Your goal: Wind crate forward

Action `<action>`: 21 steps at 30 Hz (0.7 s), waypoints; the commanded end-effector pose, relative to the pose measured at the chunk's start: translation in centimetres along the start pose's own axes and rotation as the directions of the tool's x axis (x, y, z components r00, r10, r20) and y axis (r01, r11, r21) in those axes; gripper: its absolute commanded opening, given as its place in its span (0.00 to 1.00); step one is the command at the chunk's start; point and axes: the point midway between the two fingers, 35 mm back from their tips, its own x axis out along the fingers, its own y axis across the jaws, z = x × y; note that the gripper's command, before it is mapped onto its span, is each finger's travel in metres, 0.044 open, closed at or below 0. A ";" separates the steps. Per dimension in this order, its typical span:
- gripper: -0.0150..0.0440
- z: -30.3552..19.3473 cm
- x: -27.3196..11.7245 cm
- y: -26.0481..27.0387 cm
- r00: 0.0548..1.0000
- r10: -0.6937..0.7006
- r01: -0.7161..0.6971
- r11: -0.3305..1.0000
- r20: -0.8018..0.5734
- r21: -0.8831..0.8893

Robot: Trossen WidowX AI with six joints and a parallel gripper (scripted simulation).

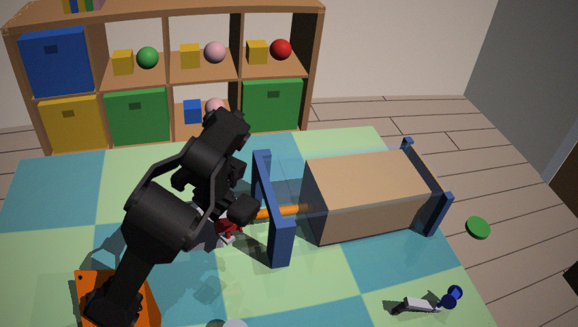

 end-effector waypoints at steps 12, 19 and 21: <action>0.25 -0.5 -3.7 -0.6 1.000 0.000 0.000 1.000 0.003 0.000; 0.25 -0.5 -5.0 -0.5 1.000 0.000 0.000 1.000 0.003 0.000; 0.25 -0.2 -4.3 -0.2 1.000 0.000 0.000 1.000 0.003 0.000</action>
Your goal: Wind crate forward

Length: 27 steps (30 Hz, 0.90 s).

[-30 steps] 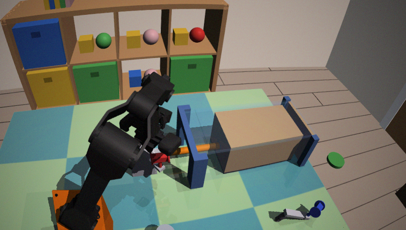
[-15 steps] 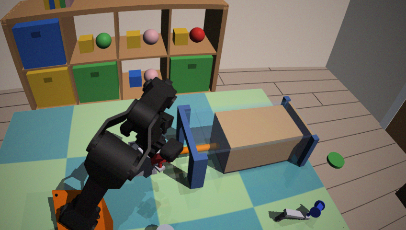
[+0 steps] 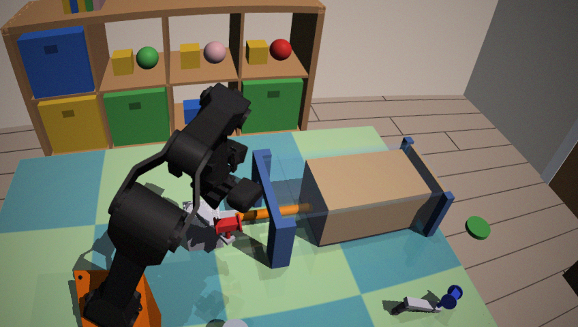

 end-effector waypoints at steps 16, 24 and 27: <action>0.25 1.7 4.0 1.8 1.000 0.005 -0.005 1.000 -0.004 0.006; 0.25 1.6 4.6 1.8 1.000 0.005 -0.005 1.000 -0.004 0.006; 0.25 1.6 4.6 1.7 1.000 0.005 -0.005 1.000 -0.004 0.006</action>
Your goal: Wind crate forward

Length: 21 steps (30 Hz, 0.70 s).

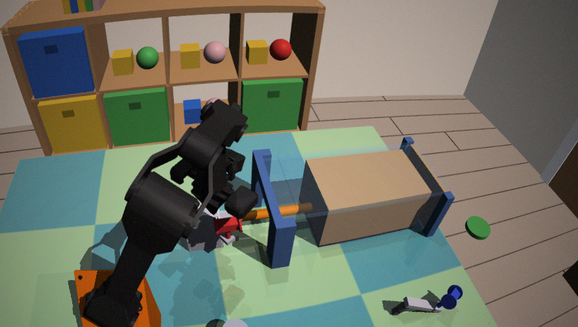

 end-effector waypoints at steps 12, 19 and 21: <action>0.25 -1.2 0.3 -1.3 1.000 -0.005 0.005 1.000 -0.005 -0.008; 0.25 -2.0 0.3 -2.1 1.000 -0.006 0.006 1.000 -0.005 -0.008; 0.25 -2.0 0.3 -2.2 1.000 -0.006 0.006 1.000 -0.005 -0.008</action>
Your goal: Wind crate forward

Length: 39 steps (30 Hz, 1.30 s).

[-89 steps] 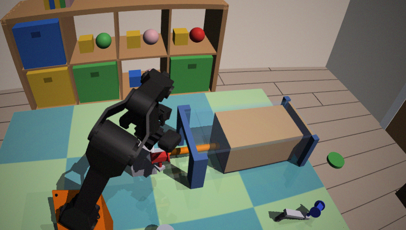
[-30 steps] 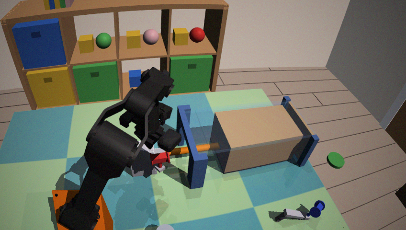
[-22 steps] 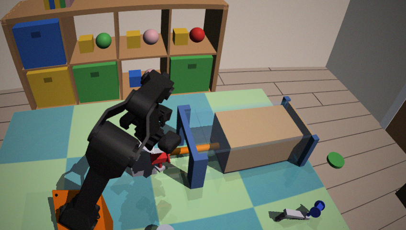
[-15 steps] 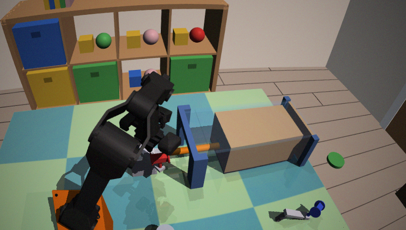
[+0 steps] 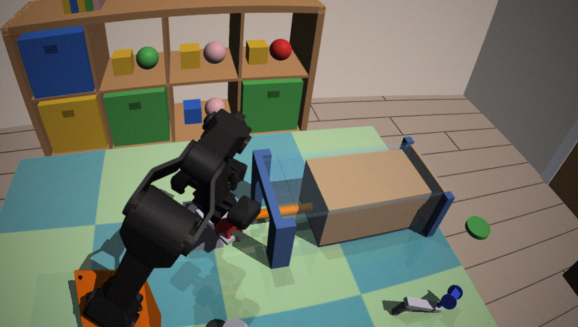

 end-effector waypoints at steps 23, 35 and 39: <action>0.25 1.6 -1.1 1.8 1.000 -0.001 0.001 1.000 0.004 -0.002; 0.25 1.6 -0.5 1.8 1.000 -0.001 0.001 1.000 0.004 -0.002; 0.25 1.6 -0.1 1.8 1.000 -0.001 0.001 1.000 0.004 -0.002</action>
